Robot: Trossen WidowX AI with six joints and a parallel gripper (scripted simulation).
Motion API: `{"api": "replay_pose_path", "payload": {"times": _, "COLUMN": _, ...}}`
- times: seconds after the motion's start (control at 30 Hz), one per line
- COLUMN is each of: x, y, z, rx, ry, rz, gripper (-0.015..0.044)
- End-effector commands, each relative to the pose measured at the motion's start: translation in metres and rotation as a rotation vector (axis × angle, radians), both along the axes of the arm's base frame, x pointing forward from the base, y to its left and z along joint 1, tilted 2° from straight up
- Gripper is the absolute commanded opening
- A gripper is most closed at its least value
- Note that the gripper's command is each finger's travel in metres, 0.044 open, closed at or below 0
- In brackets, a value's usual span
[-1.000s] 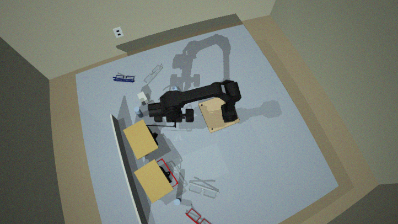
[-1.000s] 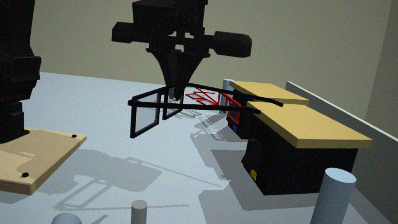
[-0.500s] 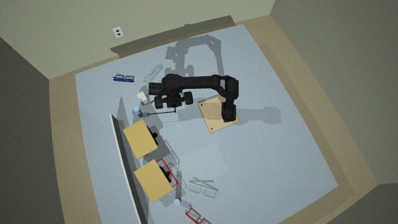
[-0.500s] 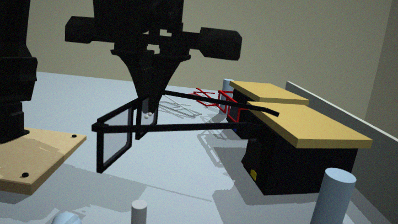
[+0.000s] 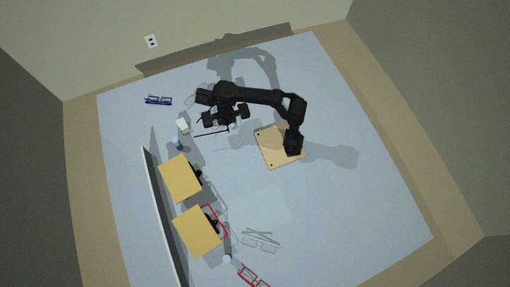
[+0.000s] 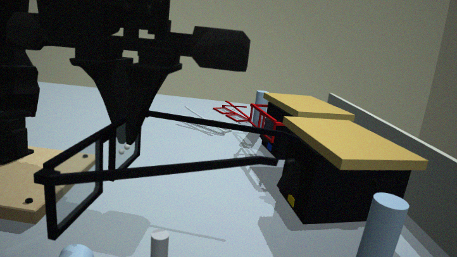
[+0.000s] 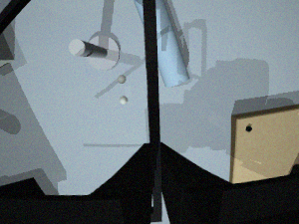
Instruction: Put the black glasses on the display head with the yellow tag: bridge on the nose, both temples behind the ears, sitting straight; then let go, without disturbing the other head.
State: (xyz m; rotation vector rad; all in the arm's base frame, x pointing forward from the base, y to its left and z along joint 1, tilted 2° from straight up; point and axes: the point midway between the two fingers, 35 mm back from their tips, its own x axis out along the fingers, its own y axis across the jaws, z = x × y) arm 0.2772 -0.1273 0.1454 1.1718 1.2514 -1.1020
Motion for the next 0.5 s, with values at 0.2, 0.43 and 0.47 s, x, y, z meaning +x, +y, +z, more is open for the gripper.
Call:
{"api": "replay_pose_path", "payload": {"times": 0.2, "x": 0.001, "y": -0.003, "z": -0.025, "rx": -0.001, "ry": 0.006, "rz": 0.013, "gripper": 0.0000}}
{"api": "replay_pose_path", "payload": {"times": 0.43, "x": 0.001, "y": -0.001, "z": -0.056, "rx": -0.001, "ry": 0.006, "rz": 0.013, "gripper": 0.0000}}
{"api": "replay_pose_path", "payload": {"times": 0.47, "x": 0.001, "y": -0.001, "z": -0.058, "rx": -0.001, "ry": 0.006, "rz": 0.013, "gripper": 0.0000}}
